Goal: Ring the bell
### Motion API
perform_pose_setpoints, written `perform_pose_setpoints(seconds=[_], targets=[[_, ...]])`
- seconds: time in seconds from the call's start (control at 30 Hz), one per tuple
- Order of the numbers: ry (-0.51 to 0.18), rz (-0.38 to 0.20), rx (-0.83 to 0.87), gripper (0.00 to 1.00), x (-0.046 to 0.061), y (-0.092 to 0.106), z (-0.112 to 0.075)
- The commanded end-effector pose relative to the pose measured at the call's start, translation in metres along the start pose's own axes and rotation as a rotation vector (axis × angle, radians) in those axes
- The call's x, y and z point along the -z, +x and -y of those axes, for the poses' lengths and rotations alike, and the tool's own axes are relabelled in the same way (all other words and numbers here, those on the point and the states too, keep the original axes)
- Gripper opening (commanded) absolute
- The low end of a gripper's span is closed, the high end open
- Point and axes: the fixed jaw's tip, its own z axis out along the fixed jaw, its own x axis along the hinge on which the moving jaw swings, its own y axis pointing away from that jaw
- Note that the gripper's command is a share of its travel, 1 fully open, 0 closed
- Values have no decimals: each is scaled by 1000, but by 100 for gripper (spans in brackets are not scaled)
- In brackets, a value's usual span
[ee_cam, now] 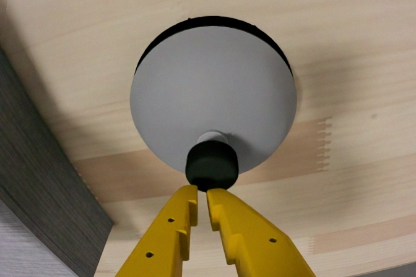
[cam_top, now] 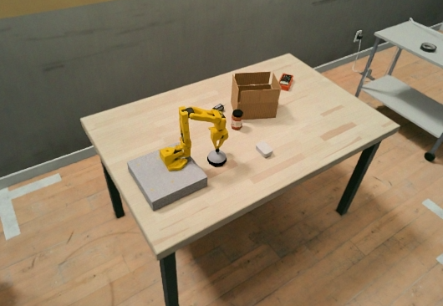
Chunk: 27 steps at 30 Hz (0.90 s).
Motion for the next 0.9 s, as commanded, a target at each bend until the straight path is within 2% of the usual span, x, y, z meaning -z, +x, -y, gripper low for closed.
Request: perform_pose_setpoints(seconds=[0.0,0.23,0.63,0.87], targets=[[9,2,-17,0,7,1,1],[9,2,-17,0,19,1,1],[9,2,-17,0,22,1,-1],[9,2,-17,0,28,1,-9]])
